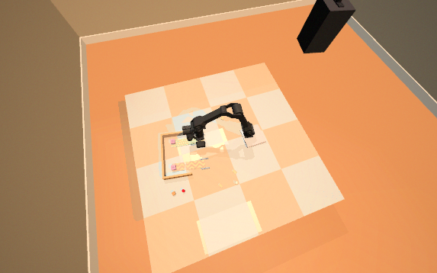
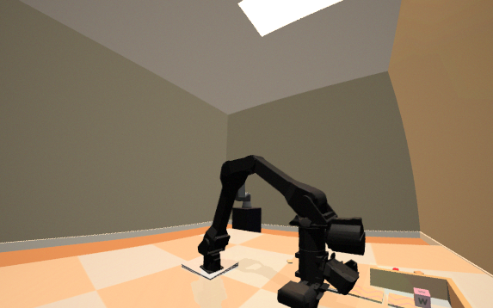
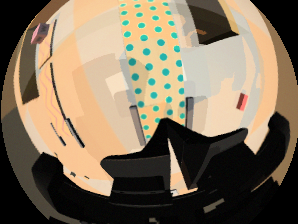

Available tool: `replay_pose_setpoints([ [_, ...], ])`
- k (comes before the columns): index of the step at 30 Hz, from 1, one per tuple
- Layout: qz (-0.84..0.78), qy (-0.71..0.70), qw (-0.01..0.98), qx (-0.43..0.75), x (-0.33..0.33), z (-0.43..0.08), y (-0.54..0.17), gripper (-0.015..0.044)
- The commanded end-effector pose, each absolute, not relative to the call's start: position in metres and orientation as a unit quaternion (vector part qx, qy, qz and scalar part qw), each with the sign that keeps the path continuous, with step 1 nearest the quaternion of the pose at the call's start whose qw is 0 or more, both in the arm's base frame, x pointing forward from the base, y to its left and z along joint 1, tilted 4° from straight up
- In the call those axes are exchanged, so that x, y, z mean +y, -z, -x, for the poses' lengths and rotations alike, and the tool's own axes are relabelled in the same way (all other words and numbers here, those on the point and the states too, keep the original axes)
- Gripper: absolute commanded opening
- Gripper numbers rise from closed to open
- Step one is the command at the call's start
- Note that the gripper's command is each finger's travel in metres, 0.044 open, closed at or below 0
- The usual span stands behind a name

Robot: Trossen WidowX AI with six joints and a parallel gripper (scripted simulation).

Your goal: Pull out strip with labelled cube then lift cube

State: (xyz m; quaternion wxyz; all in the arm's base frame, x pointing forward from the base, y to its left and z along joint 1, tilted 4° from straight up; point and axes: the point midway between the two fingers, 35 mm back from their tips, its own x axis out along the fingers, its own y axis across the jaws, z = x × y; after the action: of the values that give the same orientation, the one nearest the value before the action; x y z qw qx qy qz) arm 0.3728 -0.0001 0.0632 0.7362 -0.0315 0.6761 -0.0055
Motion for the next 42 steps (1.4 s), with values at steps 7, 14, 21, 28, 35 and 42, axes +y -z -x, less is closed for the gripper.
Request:
replay_pose_setpoints([
  [7,0.033,0.003,0.735,0.677,0.000,-0.360,-0.057,0.0000],
  [14,0.033,0.003,0.735,0.677,-0.001,-0.349,-0.054,0.0000],
  [21,0.033,0.003,0.735,0.677,-0.001,-0.338,-0.051,0.0000],
  [28,0.033,0.003,0.735,0.678,-0.002,-0.328,-0.050,0.0000],
  [35,0.033,0.003,0.734,0.678,-0.002,-0.317,-0.048,0.0000],
  [42,0.033,0.003,0.734,0.678,-0.003,-0.306,-0.047,0.0000],
])
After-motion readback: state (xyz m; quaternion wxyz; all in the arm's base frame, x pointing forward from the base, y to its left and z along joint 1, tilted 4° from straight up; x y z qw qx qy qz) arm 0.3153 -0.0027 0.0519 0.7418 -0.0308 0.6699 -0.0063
